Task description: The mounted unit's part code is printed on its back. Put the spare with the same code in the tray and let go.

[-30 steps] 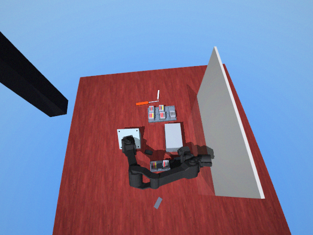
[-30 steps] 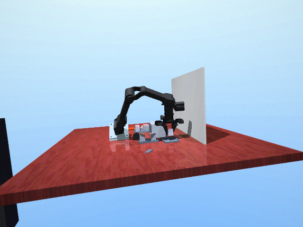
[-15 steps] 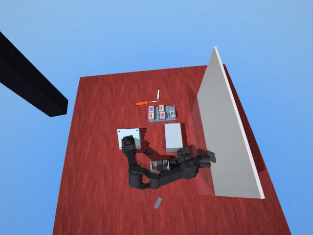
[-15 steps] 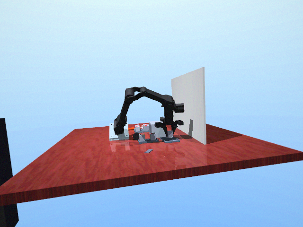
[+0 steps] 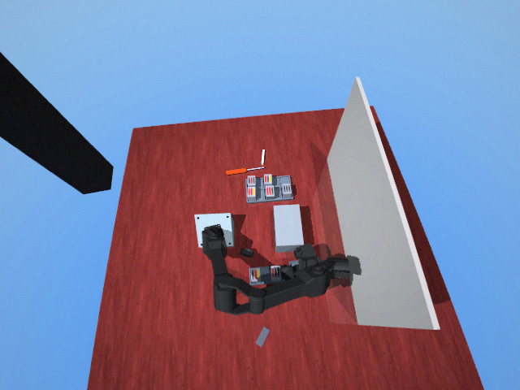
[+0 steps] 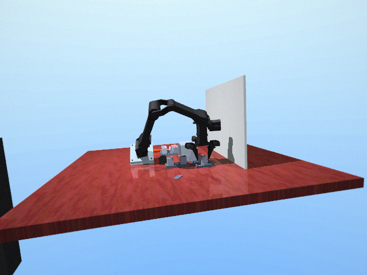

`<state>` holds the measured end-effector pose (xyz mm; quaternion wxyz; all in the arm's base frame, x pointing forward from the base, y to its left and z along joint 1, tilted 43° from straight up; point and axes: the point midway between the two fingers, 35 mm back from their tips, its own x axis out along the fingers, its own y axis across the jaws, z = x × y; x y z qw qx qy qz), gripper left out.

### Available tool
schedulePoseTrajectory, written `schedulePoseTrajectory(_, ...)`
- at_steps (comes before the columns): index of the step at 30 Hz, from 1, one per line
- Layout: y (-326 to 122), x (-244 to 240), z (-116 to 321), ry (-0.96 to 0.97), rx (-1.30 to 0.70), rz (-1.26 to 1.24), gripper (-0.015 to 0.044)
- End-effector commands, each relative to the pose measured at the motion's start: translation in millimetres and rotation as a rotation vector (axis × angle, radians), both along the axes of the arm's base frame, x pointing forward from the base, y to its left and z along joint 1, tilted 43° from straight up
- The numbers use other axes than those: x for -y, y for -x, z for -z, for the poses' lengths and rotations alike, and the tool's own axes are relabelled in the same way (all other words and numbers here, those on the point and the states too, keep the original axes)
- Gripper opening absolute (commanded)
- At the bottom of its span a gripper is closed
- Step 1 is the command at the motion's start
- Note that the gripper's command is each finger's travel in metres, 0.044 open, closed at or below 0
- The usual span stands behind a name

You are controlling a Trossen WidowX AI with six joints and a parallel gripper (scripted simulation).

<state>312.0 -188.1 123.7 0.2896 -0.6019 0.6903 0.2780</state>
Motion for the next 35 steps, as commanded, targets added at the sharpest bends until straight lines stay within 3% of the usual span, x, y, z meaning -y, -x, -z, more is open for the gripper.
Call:
schedulePoseTrajectory(1, 0.2, 0.0, -0.1, 0.0, 0.0, 0.001, 0.0394)
schedulePoseTrajectory(3, -0.5, -1.3, -1.6, -0.001, 0.0, 0.001, 0.044)
schedulePoseTrajectory(12, -10.7, -70.3, -76.0, -0.004, -0.008, -0.002, 0.044)
schedulePoseTrajectory(35, -13.8, -70.9, -76.0, -0.001, 0.007, -0.022, 0.044)
